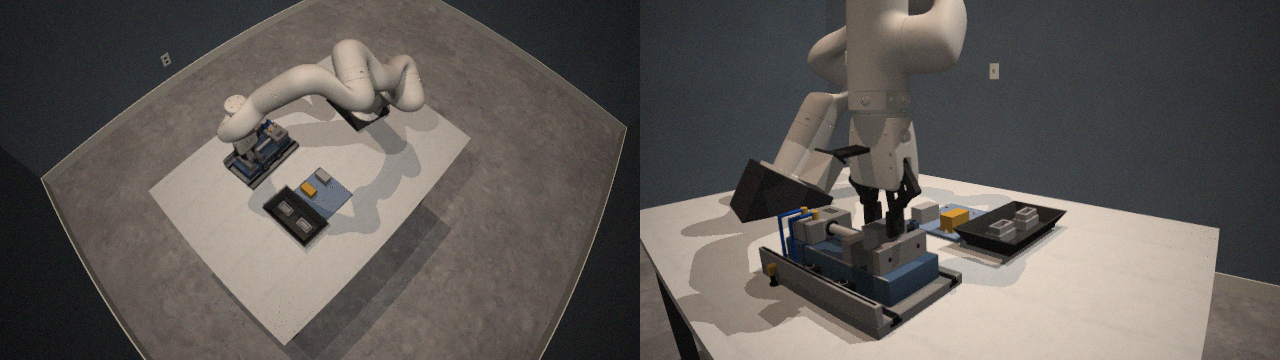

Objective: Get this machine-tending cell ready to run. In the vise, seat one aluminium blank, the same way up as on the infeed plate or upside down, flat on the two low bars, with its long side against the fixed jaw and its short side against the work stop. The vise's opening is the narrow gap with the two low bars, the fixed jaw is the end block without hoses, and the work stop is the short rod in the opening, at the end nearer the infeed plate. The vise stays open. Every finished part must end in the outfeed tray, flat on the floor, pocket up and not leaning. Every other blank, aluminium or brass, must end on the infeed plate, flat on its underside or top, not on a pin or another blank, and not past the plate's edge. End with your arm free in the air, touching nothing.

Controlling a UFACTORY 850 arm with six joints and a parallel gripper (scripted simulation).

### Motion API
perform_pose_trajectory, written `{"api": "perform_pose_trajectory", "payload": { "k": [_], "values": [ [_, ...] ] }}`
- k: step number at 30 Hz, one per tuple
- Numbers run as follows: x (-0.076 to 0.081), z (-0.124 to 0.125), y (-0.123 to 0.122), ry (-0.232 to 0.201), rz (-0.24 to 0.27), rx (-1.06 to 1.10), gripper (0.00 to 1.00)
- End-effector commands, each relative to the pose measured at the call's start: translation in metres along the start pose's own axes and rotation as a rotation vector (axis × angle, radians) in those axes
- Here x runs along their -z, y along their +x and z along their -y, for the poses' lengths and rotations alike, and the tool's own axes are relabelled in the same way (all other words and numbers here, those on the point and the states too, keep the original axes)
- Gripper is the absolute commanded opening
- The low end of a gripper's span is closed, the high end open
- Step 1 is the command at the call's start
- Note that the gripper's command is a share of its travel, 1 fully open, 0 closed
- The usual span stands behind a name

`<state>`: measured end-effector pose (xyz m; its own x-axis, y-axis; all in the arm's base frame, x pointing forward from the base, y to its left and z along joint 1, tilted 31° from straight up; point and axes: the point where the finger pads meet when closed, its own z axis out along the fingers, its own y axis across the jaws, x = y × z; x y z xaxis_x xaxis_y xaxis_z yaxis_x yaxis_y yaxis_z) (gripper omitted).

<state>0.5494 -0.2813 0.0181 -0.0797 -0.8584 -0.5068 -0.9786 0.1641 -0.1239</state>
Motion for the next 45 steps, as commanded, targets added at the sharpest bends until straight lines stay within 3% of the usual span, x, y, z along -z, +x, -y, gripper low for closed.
{"api": "perform_pose_trajectory", "payload": {
  "k": [1,38,45],
  "values": [
    [0.0011,0.0008,0.0003,0.002,-0.001,0.0,0.69],
    [0.0015,0.0008,0.0003,0.002,-0.001,0.0,0.69],
    [0.0083,0.0008,0.0003,0.002,-0.001,0.0,0.69]
  ]
}}
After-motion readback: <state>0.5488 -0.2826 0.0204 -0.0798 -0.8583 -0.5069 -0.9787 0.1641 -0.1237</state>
